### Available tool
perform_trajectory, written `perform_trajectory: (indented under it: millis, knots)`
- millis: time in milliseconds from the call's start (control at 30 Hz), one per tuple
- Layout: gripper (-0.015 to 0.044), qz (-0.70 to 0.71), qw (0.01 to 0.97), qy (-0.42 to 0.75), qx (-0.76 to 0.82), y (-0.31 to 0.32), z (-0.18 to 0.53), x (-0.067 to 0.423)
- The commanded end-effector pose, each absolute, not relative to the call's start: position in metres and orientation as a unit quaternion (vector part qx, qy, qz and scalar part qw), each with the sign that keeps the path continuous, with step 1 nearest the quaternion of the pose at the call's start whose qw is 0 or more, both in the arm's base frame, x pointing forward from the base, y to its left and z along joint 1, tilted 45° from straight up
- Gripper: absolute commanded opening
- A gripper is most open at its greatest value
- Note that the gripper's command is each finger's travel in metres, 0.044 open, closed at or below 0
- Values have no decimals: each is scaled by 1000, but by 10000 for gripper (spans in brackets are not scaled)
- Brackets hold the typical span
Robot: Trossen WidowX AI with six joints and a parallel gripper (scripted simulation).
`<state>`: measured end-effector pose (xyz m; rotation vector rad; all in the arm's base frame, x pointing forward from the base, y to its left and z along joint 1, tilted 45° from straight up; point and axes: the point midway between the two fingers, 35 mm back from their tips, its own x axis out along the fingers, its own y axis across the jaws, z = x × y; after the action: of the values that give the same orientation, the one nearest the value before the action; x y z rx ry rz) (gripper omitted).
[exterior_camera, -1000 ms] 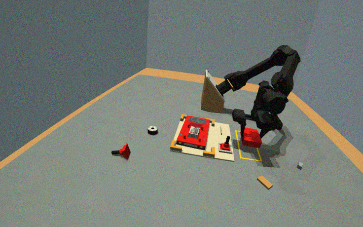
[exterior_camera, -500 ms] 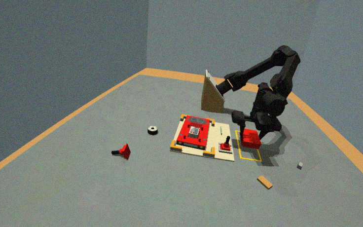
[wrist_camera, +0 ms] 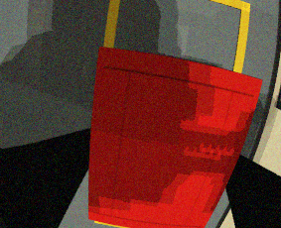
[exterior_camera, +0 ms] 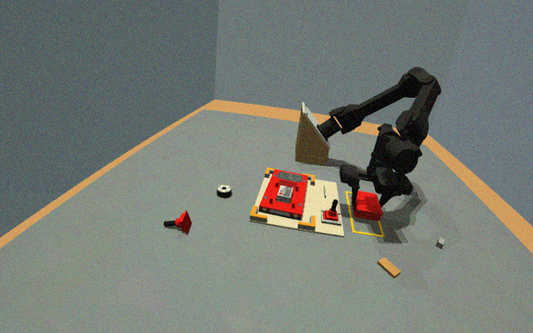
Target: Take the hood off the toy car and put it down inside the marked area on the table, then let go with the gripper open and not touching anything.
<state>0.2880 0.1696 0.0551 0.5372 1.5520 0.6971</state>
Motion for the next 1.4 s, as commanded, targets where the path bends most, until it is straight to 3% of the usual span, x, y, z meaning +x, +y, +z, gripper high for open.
perform_trajectory:
  millis: [0, 733, 1267, 1367]
  knots:
    - [0, 303, 624, 680, 238, 171, 52, 286]
    - [0, 303, 624, 680, 238, 178, 45, 285]
    - [420, 305, 627, 677, 235, 178, 48, 287]
    - [440, 304, 627, 677, 234, 170, 55, 289]
